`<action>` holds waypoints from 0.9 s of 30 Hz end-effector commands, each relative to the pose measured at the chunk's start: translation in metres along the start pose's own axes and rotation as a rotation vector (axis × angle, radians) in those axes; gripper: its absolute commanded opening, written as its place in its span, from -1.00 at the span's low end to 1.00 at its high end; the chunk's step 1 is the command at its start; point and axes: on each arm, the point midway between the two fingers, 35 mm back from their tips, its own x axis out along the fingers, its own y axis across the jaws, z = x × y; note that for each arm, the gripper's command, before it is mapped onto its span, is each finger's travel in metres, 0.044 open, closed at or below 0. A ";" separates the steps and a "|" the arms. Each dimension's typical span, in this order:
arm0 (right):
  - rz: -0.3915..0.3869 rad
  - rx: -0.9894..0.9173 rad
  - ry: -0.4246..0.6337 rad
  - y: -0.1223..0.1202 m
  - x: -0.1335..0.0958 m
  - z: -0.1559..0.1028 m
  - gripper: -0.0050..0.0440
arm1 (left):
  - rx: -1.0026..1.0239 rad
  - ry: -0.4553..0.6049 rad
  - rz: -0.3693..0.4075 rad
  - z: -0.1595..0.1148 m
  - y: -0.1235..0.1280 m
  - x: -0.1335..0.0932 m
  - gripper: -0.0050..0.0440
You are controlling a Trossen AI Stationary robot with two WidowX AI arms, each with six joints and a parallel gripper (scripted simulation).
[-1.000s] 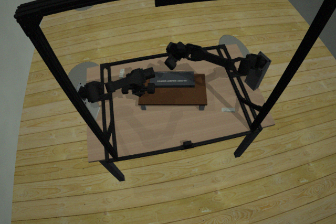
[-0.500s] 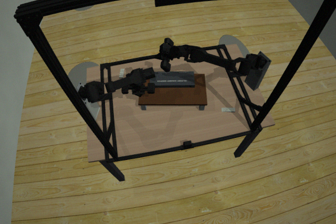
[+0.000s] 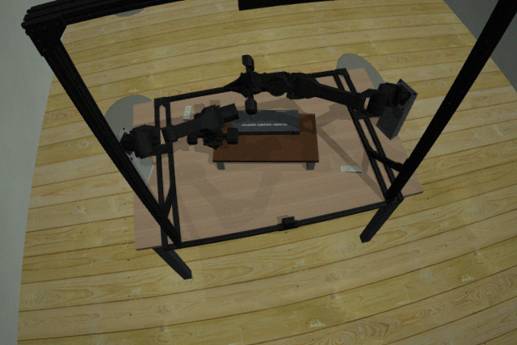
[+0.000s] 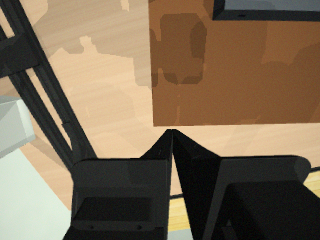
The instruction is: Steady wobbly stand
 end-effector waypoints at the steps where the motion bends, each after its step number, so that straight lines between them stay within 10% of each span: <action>1: 0.026 -0.151 -0.203 0.022 -0.001 0.062 -0.80 | 0.000 0.000 0.000 0.000 0.000 0.000 -0.80; 10: 0.031 -0.209 -0.299 0.035 -0.014 0.087 -0.80 | 0.000 0.000 0.000 0.000 0.000 0.000 -0.80; 20: -0.008 -0.481 -0.771 0.083 -0.062 0.198 -0.80 | 0.000 0.000 0.000 0.000 0.000 0.000 -0.80; 27: 0.001 -0.467 -0.760 0.085 -0.068 0.194 -0.80 | 0.000 0.000 0.000 0.000 0.000 0.000 -0.80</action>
